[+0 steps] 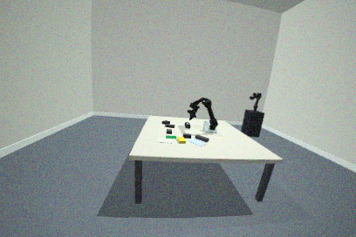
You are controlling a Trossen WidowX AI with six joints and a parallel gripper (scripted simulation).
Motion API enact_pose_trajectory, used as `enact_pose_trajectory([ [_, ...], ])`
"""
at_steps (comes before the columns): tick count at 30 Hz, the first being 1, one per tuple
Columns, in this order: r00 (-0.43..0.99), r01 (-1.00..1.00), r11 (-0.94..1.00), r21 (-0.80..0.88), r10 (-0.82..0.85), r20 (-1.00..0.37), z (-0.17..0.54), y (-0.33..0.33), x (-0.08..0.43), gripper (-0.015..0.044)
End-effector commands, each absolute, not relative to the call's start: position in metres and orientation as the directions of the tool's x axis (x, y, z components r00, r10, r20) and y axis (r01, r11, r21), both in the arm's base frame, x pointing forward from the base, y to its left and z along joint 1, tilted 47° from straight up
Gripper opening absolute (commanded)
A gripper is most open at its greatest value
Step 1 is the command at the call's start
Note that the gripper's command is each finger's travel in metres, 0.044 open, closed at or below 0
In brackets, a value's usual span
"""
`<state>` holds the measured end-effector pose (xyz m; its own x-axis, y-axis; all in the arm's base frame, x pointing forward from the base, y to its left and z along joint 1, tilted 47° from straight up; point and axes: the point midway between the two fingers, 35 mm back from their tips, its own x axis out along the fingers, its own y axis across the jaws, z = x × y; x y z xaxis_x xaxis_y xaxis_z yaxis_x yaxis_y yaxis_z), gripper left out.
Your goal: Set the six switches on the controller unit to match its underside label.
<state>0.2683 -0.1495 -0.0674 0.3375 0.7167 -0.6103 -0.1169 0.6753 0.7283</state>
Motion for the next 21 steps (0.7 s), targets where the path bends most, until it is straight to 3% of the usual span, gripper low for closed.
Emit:
enact_pose_trajectory([
  [1, 0.342, -0.114, 0.674, 0.73, 0.717, -0.608, -0.067, -0.149, 0.269, 0.0],
  [4, 0.342, -0.114, 0.674, 0.73, 0.717, -0.608, -0.067, -0.149, 0.269, 0.0],
  [7, 0.334, -0.147, 0.68, 0.719, 0.718, -0.611, -0.068, -0.15, 0.27, 0.0079],
  [13, 0.262, -0.435, 0.676, 0.594, 0.727, -0.635, -0.077, -0.158, 0.279, 0.0236],
  [21, 0.16, -0.773, 0.51, 0.377, 0.731, -0.663, -0.088, -0.167, 0.29, 0.044],
])
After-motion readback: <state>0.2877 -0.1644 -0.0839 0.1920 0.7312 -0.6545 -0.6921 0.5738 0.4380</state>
